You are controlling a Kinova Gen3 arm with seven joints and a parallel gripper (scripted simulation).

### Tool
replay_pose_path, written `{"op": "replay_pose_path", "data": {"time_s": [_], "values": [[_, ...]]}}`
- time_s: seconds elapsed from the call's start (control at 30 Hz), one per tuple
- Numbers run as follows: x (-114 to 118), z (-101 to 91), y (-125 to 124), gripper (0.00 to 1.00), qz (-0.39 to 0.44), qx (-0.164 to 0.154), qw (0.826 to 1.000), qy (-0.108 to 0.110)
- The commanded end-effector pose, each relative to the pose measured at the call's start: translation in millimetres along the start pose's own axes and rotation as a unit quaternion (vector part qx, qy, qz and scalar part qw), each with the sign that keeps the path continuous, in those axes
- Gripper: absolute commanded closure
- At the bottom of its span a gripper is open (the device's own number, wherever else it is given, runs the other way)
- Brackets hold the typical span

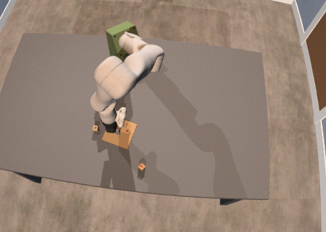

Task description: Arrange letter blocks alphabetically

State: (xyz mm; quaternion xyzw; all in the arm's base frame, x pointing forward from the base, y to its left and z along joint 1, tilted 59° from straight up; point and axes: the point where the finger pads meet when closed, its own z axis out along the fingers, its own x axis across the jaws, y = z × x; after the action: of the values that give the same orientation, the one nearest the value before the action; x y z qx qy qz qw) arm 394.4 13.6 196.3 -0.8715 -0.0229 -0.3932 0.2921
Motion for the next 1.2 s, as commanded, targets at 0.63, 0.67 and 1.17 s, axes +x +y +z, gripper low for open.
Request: {"op": "replay_pose_path", "data": {"time_s": [0.63, 0.67, 1.17], "values": [[-3, 23.2, -4, 0.51, -0.003, 0.004, 1.0, -0.001], [-3, 23.5, -5, 0.51, -0.002, 0.005, 1.0, -0.001], [-3, 24.3, -5, 0.51, -0.002, 0.006, 1.0, -0.002]]}}
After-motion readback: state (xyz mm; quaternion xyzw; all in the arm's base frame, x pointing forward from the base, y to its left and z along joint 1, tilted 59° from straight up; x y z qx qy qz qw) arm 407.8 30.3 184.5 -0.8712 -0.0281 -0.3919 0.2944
